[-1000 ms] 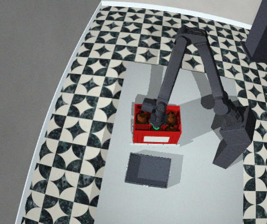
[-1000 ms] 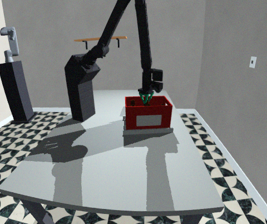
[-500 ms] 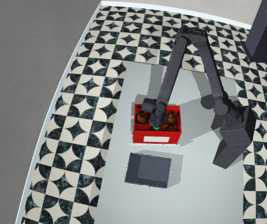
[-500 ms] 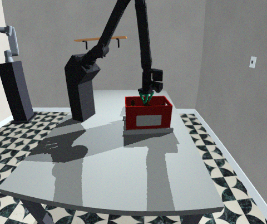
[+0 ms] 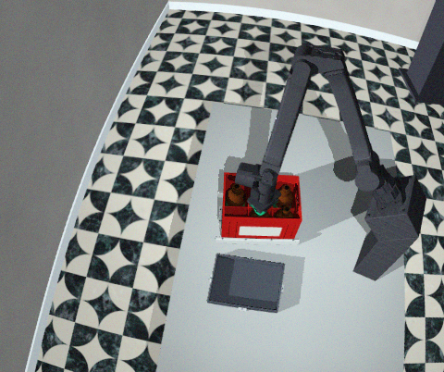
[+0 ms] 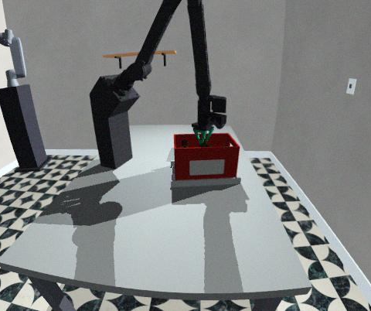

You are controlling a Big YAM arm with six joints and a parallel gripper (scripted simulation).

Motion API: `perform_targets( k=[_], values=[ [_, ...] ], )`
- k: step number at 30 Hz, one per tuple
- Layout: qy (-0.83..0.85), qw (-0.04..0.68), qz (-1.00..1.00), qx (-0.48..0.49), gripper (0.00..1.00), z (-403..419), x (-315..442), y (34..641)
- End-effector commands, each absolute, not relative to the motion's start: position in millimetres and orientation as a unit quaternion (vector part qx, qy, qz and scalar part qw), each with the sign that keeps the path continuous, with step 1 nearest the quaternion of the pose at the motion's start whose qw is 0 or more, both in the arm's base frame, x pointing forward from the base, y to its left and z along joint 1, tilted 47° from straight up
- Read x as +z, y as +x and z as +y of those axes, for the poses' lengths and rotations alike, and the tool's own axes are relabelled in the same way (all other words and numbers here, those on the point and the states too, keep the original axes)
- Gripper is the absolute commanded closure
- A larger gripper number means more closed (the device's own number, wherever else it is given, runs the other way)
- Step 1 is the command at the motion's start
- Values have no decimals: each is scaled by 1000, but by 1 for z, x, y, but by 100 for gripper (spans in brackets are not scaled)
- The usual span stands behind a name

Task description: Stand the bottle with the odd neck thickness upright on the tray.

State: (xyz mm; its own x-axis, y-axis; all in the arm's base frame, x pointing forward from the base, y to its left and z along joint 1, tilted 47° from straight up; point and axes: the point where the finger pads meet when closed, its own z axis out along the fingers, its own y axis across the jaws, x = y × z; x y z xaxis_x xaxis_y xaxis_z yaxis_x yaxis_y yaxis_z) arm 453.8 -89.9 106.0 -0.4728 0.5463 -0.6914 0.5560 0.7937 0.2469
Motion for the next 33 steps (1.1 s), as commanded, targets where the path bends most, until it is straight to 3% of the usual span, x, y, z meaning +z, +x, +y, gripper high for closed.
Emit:
perform_targets(
  k=[1, 28, 29, 33],
  values=[
    [321, 407, 855, -7, 100, -94, 108, 458],
    [321, 407, 855, -7, 100, -94, 108, 458],
    [321, 407, 855, -7, 39, -94, 108, 458],
    [321, 407, 855, -7, 39, -94, 108, 458]
  ],
)
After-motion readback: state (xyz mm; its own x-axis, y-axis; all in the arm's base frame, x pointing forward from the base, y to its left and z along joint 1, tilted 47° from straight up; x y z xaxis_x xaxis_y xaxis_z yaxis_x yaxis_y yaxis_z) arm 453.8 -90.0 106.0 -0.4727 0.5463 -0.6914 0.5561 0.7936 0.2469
